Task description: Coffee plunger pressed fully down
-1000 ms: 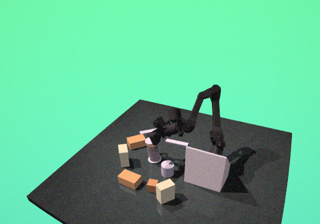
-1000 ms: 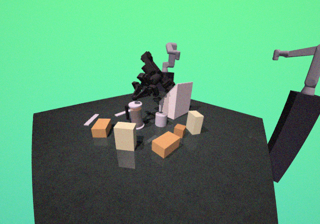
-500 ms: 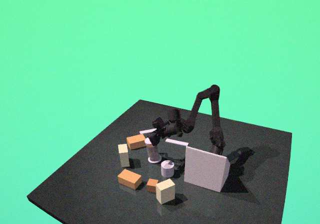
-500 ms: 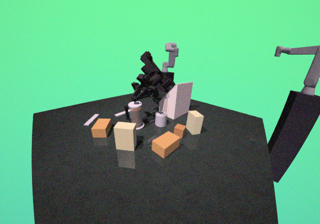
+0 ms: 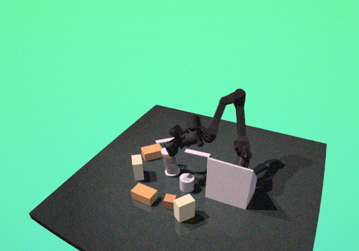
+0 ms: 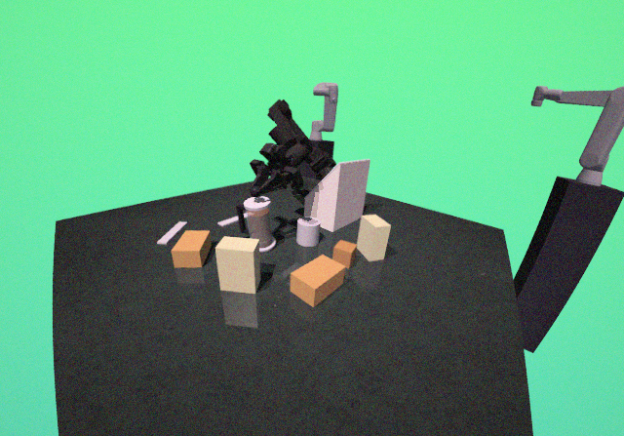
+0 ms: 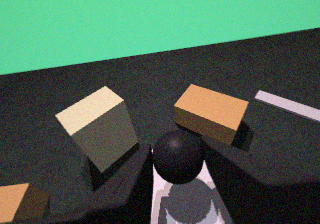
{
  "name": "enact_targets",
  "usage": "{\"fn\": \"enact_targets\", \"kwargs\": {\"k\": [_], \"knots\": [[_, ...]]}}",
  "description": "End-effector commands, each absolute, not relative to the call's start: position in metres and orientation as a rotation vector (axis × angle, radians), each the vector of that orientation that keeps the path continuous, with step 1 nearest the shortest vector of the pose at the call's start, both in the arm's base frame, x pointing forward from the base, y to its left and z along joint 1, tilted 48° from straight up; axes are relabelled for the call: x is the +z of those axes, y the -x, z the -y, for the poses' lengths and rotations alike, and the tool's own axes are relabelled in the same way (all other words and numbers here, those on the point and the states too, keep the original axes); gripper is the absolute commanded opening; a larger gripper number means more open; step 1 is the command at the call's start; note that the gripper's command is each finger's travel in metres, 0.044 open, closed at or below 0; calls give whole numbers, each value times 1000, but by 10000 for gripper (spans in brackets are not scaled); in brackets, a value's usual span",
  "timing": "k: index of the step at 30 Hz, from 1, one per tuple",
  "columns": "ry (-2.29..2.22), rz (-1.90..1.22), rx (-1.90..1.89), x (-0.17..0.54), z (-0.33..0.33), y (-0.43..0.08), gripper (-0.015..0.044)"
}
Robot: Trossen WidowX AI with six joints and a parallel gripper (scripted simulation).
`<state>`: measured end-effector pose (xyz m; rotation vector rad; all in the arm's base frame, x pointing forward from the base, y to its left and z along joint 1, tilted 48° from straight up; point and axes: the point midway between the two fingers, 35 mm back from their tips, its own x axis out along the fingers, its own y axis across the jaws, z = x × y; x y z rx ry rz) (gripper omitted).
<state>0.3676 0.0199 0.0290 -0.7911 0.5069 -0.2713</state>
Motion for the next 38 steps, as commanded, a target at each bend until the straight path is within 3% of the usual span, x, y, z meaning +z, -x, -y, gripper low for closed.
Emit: {"fn": "enact_targets", "kwargs": {"k": [1,2,14,27,38], "knots": [[791,-507,-271,29,-20,-367,127],[791,-507,-271,29,-20,-367,127],[791,-507,-271,29,-20,-367,440],[797,-524,-270,84,-76,-349,440],[797,-523,-270,84,-77,-348,440]]}}
